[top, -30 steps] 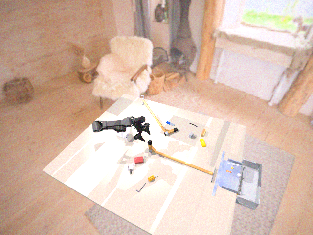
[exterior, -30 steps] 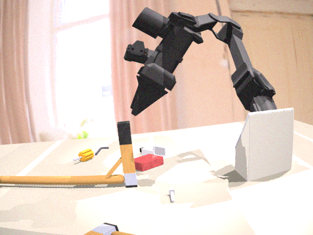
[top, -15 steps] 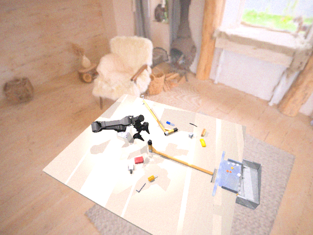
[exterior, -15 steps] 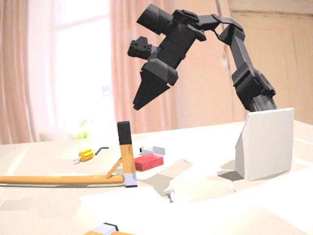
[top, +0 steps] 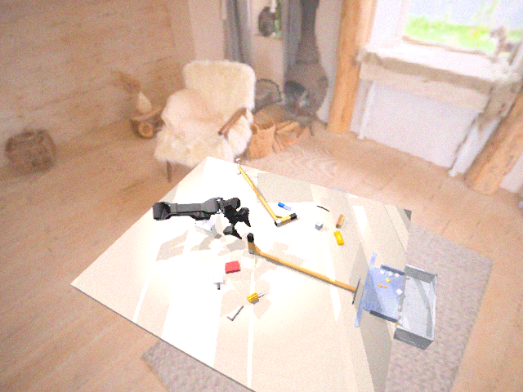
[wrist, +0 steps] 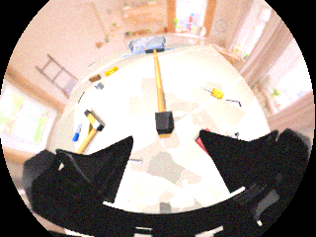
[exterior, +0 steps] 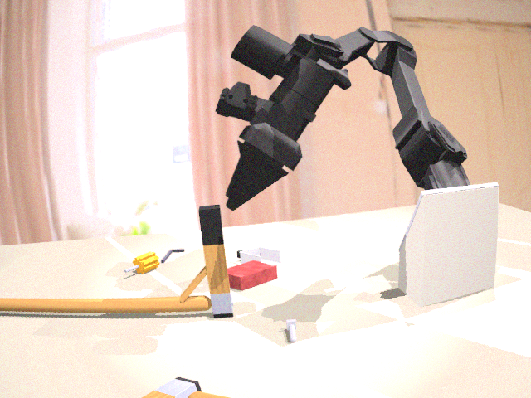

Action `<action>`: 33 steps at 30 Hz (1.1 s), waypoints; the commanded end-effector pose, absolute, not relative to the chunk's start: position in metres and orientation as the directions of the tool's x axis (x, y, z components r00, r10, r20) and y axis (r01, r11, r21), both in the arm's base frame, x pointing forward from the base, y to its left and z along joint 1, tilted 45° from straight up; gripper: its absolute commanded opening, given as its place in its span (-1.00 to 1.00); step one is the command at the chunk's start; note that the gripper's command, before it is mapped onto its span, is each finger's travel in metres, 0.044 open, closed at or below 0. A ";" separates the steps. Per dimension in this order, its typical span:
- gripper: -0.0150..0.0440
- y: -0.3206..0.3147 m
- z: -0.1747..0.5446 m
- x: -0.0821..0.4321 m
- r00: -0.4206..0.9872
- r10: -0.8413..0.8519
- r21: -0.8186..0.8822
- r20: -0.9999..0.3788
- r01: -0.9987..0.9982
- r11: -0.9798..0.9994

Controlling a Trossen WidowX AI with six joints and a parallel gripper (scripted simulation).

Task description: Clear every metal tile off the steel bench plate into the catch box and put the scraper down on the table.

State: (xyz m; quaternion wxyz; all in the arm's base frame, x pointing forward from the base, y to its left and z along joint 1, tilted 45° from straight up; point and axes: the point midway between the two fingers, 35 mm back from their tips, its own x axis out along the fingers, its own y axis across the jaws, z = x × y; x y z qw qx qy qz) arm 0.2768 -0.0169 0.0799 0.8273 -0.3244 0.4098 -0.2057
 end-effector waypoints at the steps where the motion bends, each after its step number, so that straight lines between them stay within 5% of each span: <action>1: 1.00 -0.020 0.074 0.280 0.576 -0.604 -0.706 -0.551 0.065 0.706; 33: 1.00 -0.051 0.046 0.312 0.577 -0.604 -0.705 -0.550 0.066 0.706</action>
